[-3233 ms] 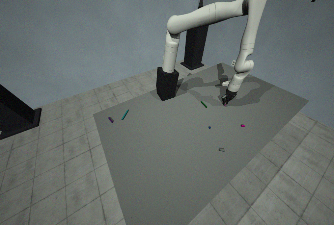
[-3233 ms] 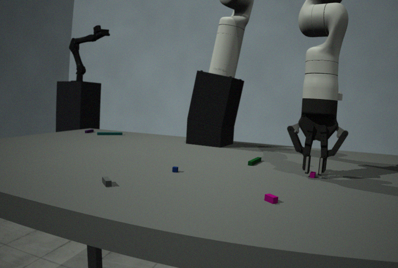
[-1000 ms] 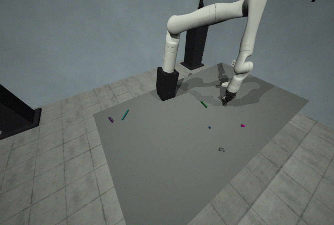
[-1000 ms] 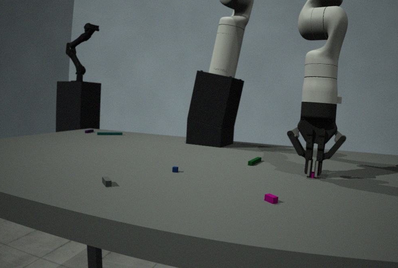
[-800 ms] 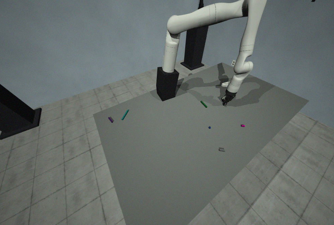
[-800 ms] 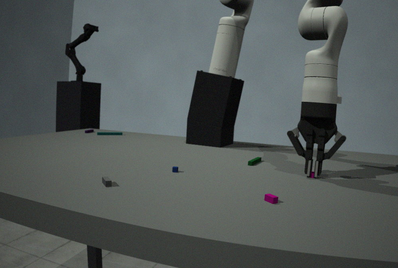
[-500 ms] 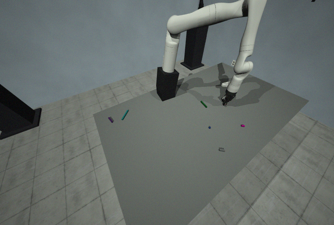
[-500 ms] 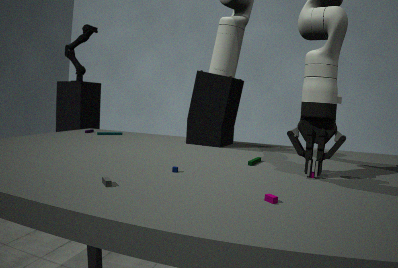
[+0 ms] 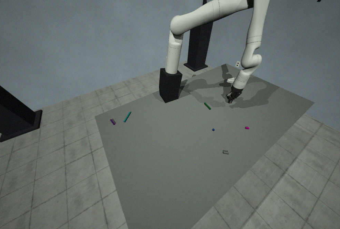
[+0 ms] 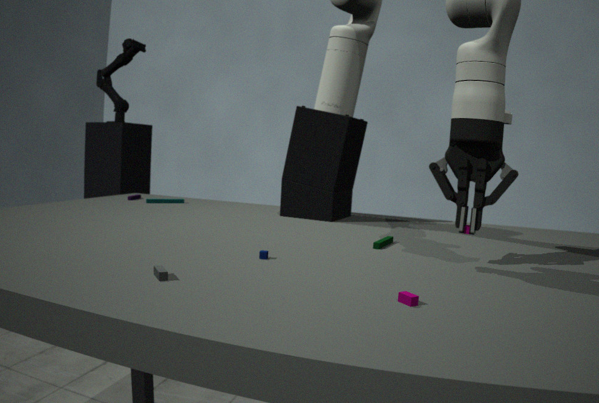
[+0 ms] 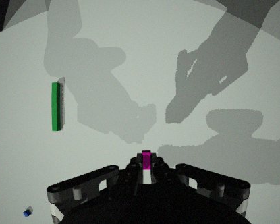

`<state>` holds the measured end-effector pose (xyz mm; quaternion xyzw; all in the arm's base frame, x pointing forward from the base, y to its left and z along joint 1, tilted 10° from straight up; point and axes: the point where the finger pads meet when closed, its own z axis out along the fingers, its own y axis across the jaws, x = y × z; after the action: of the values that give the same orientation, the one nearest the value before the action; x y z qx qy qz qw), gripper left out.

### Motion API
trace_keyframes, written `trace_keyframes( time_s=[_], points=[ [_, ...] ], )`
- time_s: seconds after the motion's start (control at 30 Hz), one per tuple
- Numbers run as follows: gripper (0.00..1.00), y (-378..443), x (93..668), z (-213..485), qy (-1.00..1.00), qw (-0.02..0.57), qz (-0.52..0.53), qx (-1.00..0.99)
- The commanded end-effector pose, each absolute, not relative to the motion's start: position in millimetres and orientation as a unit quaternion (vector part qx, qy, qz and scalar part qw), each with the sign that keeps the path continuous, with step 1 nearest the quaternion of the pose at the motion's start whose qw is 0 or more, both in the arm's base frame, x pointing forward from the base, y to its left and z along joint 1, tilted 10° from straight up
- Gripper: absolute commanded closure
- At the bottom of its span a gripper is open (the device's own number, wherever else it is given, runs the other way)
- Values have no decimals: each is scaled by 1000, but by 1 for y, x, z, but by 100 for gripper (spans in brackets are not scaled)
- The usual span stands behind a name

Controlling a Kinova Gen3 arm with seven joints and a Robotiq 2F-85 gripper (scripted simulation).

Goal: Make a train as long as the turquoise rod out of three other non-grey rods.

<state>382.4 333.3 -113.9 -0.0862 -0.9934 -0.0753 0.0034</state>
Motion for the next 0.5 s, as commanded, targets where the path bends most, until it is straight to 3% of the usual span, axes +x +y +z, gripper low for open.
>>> trace_keyframes(
  time_s=[0.0,0.47],
  points=[
    [95,338,385,-86,-993,-2,-83,-84],
    [95,334,385,-60,-993,-2,-83,-84]
  ],
)
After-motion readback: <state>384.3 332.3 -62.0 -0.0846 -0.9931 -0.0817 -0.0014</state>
